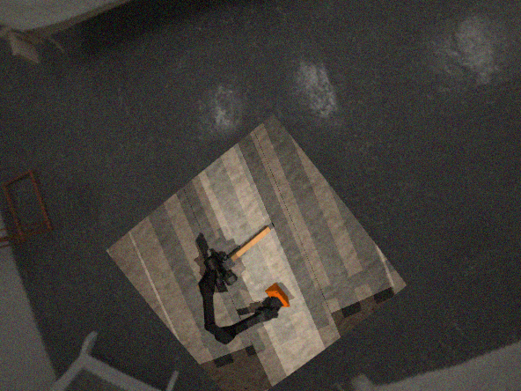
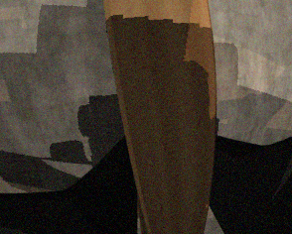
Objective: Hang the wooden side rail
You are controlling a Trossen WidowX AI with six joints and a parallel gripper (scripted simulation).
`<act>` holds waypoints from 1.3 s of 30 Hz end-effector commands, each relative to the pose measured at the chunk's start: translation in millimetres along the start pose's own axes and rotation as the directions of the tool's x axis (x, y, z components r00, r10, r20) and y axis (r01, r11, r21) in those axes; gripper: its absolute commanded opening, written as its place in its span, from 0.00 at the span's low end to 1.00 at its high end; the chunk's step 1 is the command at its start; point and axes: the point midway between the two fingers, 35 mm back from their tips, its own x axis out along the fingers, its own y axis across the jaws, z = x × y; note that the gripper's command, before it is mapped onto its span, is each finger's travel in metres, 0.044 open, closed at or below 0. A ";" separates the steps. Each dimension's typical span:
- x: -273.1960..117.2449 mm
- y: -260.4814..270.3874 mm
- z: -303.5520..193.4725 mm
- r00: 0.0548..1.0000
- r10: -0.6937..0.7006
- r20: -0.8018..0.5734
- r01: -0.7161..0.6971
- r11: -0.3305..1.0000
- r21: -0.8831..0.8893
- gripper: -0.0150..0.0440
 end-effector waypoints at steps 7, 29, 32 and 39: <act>-6.1 1.2 -4.8 1.000 0.018 0.001 -0.018 1.000 -0.004 0.25; -6.0 1.1 -7.1 1.000 0.018 0.001 -0.018 1.000 -0.004 0.25; -6.1 1.2 -7.4 1.000 0.018 0.001 -0.018 1.000 -0.004 0.25; -6.0 1.2 -8.2 1.000 0.018 0.001 -0.018 1.000 -0.004 0.25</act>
